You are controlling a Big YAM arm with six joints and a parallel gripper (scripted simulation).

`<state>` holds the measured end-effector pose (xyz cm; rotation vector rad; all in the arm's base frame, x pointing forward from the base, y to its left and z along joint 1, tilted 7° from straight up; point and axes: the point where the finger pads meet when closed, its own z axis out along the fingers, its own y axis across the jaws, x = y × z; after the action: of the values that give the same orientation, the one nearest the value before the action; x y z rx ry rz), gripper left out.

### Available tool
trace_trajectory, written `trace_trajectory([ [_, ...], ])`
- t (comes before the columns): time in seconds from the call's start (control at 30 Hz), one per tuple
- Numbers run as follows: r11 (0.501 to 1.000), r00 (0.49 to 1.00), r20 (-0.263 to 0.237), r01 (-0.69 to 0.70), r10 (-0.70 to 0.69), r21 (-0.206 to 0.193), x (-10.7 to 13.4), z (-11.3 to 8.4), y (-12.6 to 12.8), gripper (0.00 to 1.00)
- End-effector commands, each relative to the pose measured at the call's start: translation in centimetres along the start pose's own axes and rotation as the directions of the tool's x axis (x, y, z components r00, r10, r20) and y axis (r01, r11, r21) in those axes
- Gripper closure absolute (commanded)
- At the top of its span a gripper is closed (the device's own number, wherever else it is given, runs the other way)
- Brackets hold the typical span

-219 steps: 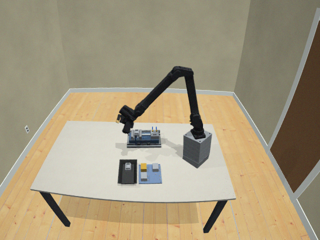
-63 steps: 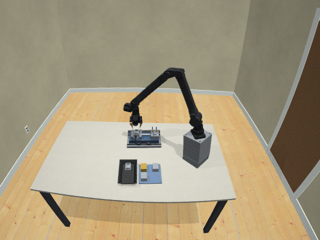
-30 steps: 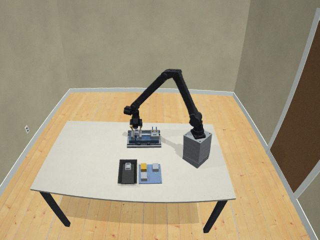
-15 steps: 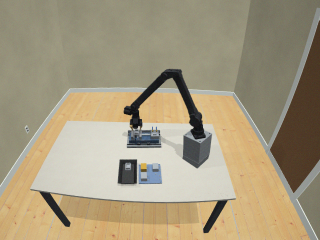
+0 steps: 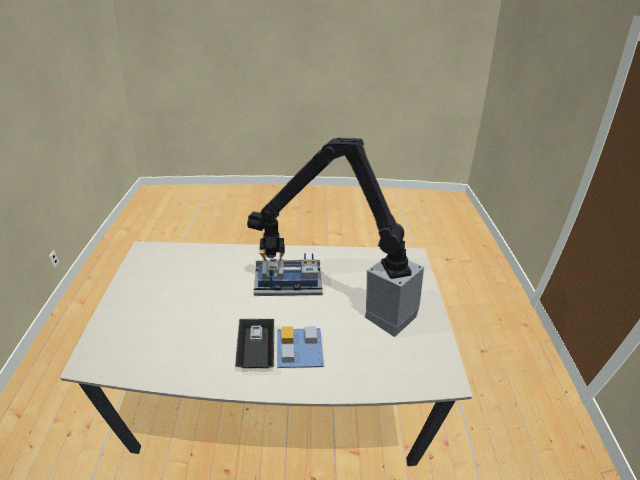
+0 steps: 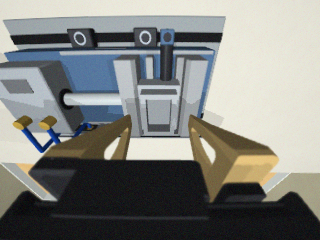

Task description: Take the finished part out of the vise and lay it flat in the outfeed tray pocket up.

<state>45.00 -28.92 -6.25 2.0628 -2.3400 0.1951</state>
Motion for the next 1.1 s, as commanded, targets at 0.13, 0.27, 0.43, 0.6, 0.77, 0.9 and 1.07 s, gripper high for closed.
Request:
trace_trajectory([
  [0.13, 1.0, 1.0, -0.002, 0.003, -0.003, 0.014, 0.5, -0.3, -0.34, 0.36],
  [0.27, 1.0, 1.0, -0.002, 0.003, -0.003, 0.012, 0.45, -0.3, -0.11, 0.36],
  [0.43, 1.0, 1.0, -0.006, 0.003, -0.003, 0.022, 0.51, -0.68, -0.24, 0.36],
  [0.6, 1.0, 1.0, -0.007, 0.003, -0.003, 0.023, 0.52, -0.81, -0.24, 0.36],
  [0.77, 1.0, 1.0, -0.007, 0.003, -0.002, 0.023, 0.53, -0.82, -0.24, 0.36],
  [0.9, 1.0, 1.0, -0.007, 0.003, -0.002, 0.023, 0.53, -0.82, -0.24, 0.36],
  [1.07, 1.0, 1.0, -0.007, 0.003, -0.002, 0.023, 0.53, -0.82, -0.24, 0.36],
])
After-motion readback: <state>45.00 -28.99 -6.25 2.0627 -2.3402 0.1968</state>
